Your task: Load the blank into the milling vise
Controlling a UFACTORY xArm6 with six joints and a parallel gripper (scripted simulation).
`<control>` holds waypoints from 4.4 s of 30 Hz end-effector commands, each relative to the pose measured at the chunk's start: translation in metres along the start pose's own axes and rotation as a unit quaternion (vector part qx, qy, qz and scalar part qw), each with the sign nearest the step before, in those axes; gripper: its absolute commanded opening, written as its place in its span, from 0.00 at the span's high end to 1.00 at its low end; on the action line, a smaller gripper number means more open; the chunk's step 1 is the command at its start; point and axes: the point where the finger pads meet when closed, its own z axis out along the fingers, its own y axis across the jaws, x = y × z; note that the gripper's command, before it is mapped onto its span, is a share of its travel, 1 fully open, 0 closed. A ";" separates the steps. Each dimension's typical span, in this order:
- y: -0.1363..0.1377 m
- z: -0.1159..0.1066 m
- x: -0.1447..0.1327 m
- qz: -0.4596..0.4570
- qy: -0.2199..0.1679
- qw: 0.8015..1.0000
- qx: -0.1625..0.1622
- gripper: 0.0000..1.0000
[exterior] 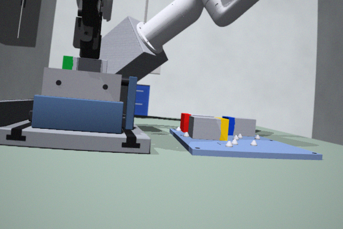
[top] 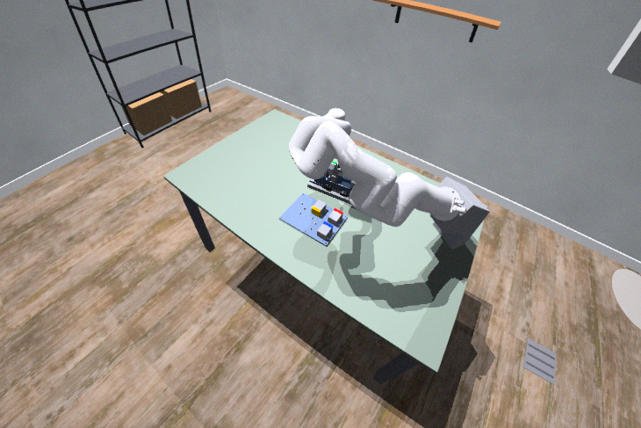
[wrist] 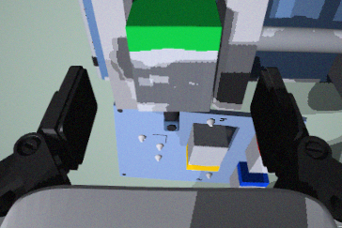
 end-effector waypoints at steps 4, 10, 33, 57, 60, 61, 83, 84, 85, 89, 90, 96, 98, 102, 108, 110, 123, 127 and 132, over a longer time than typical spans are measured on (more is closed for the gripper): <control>-0.001 -0.002 0.000 0.000 0.001 1.000 0.001 0.00; -0.001 -0.003 0.000 0.000 0.001 1.000 0.001 0.00; -0.001 -0.009 0.000 0.000 0.001 1.000 0.001 0.00; -0.001 -0.069 0.000 0.000 0.001 1.000 0.001 0.00; -0.001 -0.080 0.000 0.000 0.001 1.000 0.001 0.00; -0.001 -0.084 0.000 0.000 0.001 1.000 0.001 0.00; -0.001 -0.098 0.000 -0.001 0.001 1.000 0.001 0.00; -0.001 -0.098 0.000 -0.001 0.001 1.000 0.001 0.00; -0.001 -0.098 0.000 -0.001 0.001 1.000 0.001 0.00; -0.001 -0.098 0.000 -0.001 0.001 1.000 0.001 0.00; -0.001 -0.098 0.000 -0.001 0.001 1.000 0.001 0.00; -0.001 -0.095 0.000 -0.001 0.001 1.000 0.001 0.00; -0.001 -0.094 0.000 -0.001 0.001 1.000 0.001 0.00; -0.001 -0.092 0.000 -0.001 0.001 1.000 0.001 0.00; -0.001 -0.092 0.000 -0.001 0.001 1.000 0.001 0.00; -0.001 -0.092 0.000 -0.001 0.001 1.000 0.001 0.00; -0.001 -0.090 0.000 0.000 0.001 1.000 0.001 0.00; -0.001 -0.089 0.000 -0.001 0.001 1.000 0.001 0.00; -0.001 -0.089 0.000 0.000 0.001 1.000 0.001 0.00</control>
